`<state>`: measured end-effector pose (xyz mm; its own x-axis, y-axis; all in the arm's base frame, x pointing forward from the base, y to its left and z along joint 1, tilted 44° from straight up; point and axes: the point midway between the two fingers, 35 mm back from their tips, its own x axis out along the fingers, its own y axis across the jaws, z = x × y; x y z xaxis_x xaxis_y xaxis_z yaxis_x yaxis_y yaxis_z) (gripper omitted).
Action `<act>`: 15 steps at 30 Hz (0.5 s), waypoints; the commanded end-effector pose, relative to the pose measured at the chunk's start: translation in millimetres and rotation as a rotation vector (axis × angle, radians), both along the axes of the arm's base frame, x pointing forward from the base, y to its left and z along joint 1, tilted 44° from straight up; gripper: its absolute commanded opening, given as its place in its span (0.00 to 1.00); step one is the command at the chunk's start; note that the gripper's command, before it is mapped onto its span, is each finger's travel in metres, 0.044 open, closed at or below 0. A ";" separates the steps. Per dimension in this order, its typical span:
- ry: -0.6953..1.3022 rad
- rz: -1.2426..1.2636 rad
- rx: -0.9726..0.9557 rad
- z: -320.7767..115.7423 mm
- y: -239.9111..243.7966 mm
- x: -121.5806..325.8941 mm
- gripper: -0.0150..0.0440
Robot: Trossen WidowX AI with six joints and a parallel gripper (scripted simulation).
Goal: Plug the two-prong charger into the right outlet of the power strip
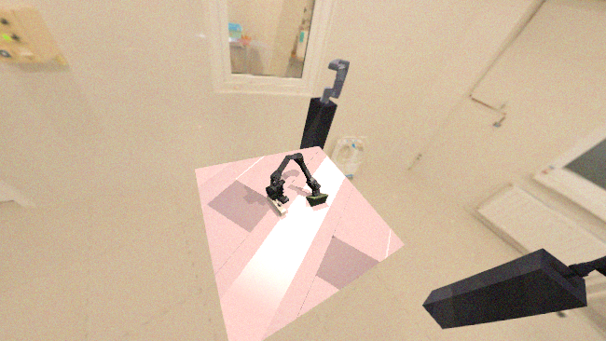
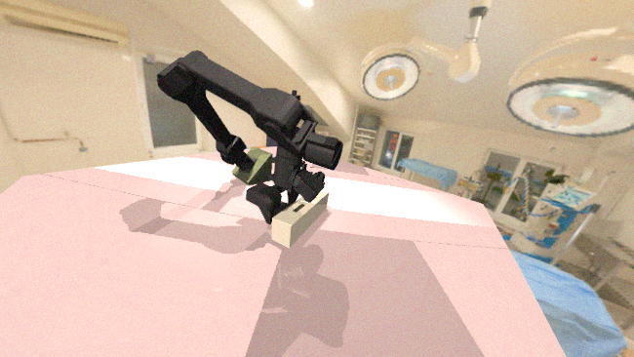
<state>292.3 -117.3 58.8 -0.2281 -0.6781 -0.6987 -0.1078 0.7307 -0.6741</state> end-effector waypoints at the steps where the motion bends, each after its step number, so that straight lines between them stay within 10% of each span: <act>1: -0.005 0.002 0.000 0.7 0.0 -1.4 1.00; 15: -0.014 0.004 -0.001 1.3 0.1 -5.7 1.00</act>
